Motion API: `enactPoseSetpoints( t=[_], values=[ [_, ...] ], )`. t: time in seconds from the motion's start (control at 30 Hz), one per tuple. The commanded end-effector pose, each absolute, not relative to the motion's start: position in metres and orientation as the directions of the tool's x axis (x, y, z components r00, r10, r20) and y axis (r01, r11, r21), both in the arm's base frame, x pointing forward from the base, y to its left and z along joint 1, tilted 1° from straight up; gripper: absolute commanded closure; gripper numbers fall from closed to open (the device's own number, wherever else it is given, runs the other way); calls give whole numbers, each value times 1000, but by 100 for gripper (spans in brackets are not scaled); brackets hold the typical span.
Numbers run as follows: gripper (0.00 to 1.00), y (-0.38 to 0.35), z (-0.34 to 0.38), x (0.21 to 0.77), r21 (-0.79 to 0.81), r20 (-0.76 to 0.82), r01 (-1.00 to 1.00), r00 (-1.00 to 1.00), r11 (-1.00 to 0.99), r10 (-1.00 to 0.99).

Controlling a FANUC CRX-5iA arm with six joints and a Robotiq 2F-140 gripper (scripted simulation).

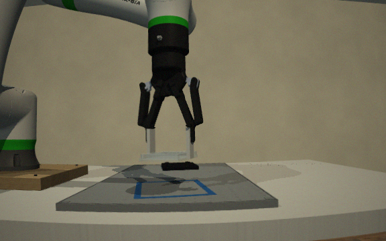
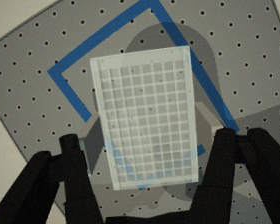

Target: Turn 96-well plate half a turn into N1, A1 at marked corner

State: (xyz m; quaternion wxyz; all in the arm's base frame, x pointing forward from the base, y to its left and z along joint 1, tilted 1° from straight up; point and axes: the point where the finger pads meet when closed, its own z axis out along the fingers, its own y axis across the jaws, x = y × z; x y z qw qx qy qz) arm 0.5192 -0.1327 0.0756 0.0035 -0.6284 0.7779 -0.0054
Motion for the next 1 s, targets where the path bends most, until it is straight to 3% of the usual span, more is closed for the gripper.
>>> enactPoseSetpoints(
  t=[0.0, 0.43, 0.97],
  values=[
    [100, -121, 76, 518, -13, 2, -996, -92, 92, -996],
    [100, -85, 77, 514, -11, 7, -962, 271, -271, -963],
    [100, -38, 78, 509, -7, 11, -738, 675, -675, -738]
  ],
)
